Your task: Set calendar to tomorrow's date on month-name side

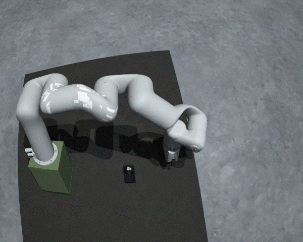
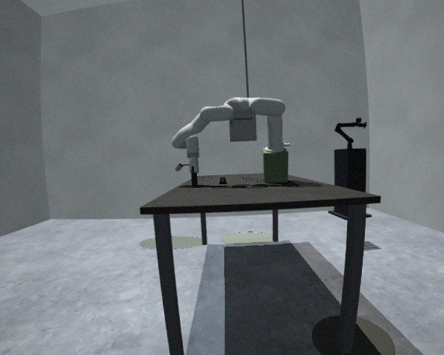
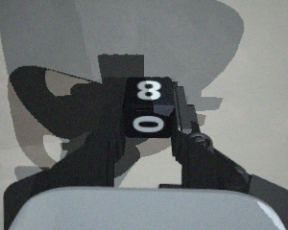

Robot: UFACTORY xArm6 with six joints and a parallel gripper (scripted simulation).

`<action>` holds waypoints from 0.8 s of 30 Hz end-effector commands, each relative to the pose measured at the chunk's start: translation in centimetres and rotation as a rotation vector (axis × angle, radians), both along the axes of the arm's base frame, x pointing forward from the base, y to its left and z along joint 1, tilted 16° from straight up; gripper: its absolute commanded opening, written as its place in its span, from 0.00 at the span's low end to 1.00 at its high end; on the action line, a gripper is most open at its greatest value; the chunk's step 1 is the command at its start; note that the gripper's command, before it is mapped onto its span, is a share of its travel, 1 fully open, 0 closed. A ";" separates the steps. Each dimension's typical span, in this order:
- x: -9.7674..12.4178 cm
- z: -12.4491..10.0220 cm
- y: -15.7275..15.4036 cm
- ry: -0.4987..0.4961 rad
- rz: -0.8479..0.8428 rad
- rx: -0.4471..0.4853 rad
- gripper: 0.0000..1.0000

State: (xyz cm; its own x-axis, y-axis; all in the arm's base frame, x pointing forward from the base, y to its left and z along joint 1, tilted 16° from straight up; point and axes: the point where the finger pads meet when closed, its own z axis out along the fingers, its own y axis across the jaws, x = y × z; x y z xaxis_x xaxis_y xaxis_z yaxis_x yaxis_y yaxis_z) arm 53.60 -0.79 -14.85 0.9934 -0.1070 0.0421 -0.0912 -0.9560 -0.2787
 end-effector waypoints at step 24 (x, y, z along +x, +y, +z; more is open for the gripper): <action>0.2 0.2 -0.1 -0.004 -0.001 -0.001 0.33</action>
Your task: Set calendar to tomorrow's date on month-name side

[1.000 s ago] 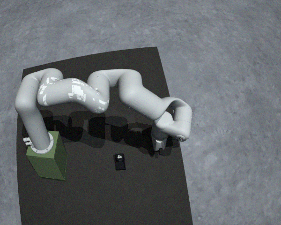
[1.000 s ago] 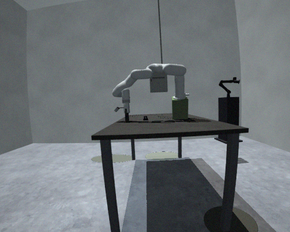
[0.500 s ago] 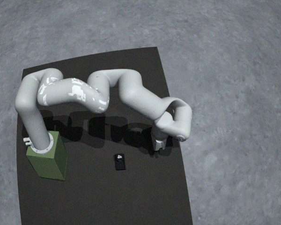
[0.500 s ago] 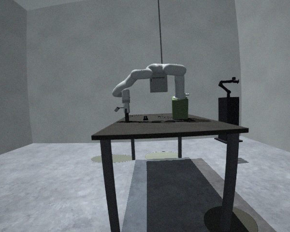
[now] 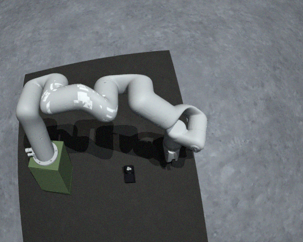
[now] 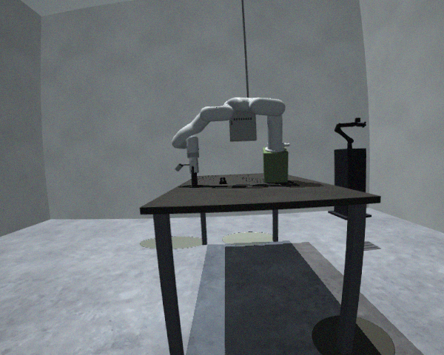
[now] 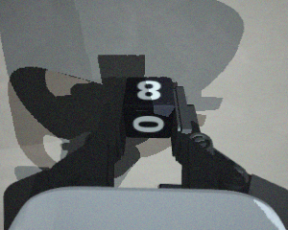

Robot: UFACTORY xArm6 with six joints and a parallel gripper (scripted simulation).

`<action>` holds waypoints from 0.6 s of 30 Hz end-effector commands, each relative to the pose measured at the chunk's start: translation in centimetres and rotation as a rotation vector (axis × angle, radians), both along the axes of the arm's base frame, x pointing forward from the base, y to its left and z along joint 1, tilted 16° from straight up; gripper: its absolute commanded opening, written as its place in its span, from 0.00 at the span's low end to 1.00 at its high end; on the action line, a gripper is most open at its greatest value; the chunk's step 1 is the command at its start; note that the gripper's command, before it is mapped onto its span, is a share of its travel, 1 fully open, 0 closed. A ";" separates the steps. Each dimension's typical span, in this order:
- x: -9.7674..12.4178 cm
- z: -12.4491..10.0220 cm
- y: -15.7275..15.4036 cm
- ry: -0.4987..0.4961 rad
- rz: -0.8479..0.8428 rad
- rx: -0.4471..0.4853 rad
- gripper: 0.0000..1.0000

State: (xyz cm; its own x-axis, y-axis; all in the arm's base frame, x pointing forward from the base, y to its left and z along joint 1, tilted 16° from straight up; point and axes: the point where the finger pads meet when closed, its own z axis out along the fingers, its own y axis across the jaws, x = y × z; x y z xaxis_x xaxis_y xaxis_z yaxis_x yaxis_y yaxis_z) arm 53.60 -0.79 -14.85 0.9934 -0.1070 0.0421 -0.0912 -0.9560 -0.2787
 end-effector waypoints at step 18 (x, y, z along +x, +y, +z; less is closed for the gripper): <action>0.2 0.2 -0.1 -0.004 -0.001 -0.001 0.49</action>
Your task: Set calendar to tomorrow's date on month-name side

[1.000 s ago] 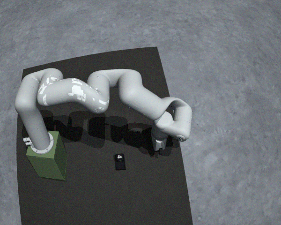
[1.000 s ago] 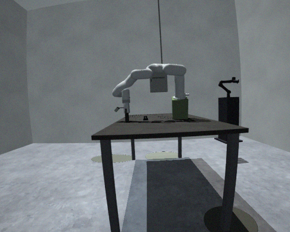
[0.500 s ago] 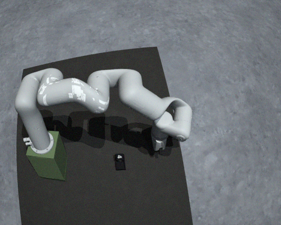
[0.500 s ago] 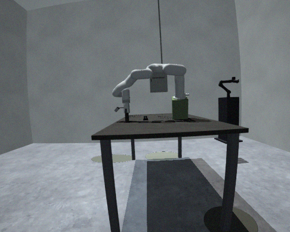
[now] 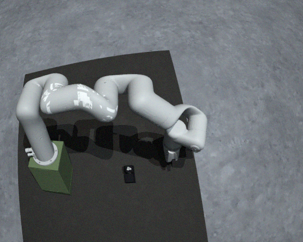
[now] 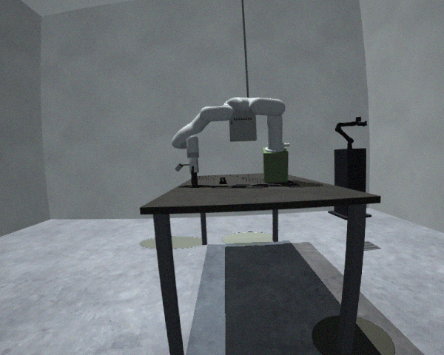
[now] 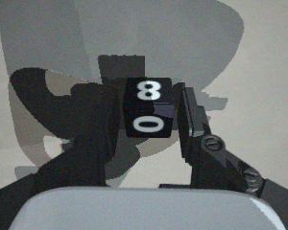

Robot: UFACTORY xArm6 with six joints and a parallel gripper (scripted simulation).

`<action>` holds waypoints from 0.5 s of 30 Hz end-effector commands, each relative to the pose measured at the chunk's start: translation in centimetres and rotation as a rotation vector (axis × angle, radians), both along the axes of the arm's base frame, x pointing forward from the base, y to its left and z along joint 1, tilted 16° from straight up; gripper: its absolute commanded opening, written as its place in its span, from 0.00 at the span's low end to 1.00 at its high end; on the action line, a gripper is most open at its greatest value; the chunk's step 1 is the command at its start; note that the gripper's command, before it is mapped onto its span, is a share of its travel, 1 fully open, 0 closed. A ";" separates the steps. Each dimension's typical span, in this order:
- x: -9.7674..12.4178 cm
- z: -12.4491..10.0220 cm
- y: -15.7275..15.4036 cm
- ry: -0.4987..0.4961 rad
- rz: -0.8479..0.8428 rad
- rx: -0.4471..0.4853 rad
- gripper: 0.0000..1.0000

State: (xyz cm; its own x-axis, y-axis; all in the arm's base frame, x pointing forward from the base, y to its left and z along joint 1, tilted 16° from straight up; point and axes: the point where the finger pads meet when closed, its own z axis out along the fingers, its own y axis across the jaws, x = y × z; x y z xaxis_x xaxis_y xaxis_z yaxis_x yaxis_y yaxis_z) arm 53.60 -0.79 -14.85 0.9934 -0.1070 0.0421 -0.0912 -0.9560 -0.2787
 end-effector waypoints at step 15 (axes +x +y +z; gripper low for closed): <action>0.1 1.3 -0.4 -0.004 -0.001 -0.001 0.49</action>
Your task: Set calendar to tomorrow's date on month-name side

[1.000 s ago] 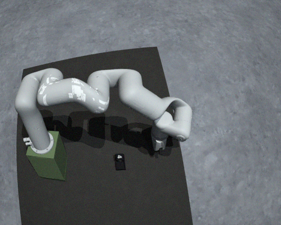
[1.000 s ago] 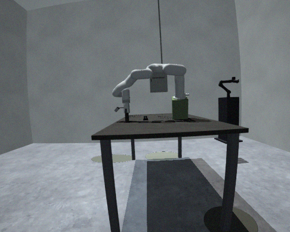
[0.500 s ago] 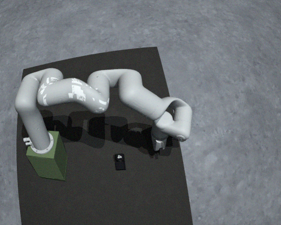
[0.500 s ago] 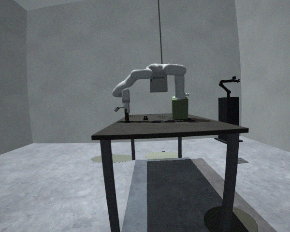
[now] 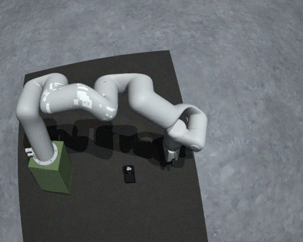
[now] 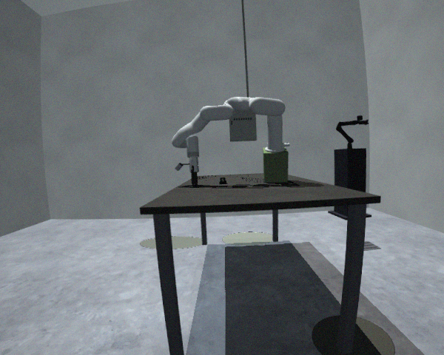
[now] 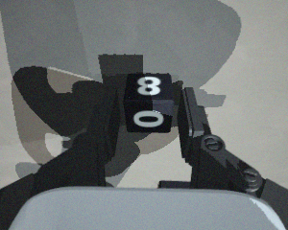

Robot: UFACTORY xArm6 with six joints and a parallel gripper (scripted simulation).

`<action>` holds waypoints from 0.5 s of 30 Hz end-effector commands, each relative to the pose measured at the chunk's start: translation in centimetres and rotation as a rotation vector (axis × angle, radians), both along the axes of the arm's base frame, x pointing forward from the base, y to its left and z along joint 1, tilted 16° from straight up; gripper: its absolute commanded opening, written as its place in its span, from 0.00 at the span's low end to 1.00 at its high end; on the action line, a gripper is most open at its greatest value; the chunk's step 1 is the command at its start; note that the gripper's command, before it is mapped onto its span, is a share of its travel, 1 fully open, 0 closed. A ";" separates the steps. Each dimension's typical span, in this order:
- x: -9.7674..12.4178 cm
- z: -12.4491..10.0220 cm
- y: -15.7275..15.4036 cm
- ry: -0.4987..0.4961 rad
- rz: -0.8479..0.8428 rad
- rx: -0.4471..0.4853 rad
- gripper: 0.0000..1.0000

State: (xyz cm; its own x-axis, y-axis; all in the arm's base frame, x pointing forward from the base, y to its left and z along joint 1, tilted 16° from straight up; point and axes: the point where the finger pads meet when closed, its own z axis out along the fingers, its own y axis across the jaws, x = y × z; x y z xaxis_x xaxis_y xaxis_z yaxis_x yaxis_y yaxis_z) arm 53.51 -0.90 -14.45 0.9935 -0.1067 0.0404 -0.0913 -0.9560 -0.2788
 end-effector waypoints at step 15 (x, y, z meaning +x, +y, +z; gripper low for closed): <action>-0.3 7.1 -2.0 -0.005 -0.001 -0.001 0.49</action>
State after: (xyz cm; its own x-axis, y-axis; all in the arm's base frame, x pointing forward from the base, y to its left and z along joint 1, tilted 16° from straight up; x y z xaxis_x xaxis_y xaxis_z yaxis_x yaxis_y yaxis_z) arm 53.22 -2.54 -8.68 0.9934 -0.1066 0.0419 -0.0909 -0.9560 -0.2789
